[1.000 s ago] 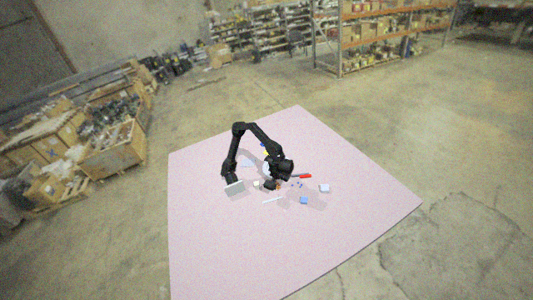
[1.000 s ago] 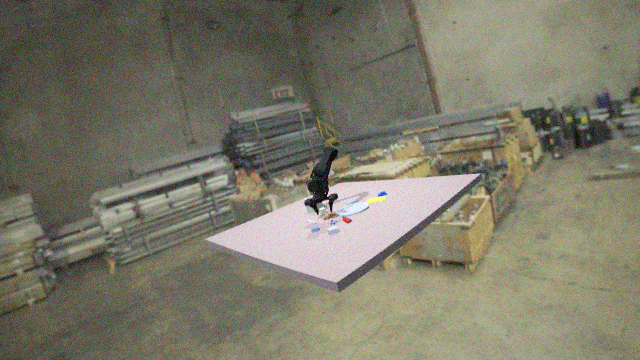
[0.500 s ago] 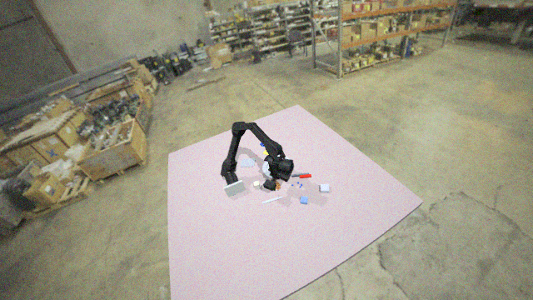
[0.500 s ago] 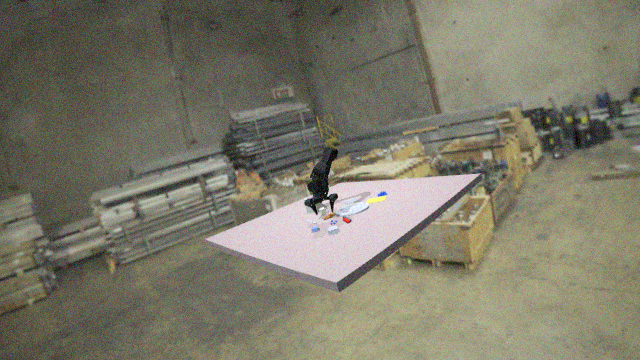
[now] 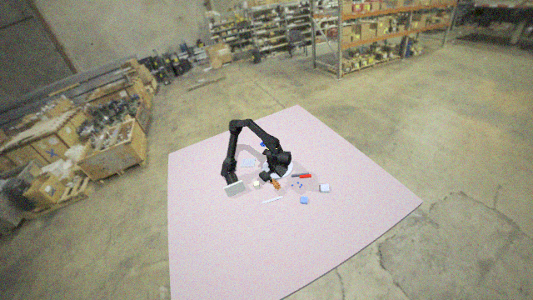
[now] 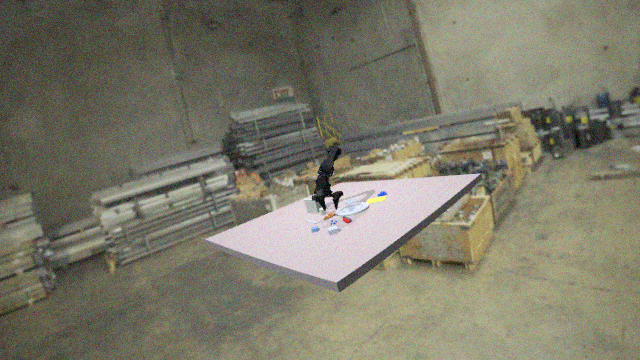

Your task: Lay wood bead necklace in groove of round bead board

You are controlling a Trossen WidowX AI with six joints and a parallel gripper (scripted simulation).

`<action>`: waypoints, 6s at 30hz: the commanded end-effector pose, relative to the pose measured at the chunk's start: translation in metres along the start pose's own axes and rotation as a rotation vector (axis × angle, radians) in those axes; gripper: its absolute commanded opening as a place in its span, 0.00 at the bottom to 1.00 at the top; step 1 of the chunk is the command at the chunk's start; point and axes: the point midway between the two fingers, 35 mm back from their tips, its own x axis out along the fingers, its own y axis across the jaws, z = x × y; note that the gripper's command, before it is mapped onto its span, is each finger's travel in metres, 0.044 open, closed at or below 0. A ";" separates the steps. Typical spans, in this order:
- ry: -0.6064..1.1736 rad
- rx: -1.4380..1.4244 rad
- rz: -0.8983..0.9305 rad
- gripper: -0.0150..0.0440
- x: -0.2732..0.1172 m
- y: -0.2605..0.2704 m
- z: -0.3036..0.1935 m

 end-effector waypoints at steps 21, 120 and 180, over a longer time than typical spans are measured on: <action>0.004 0.041 0.003 0.90 0.022 0.000 -0.003; -0.003 0.048 0.017 0.27 0.034 -0.001 -0.002; 0.014 0.044 0.004 0.25 0.020 0.055 -0.067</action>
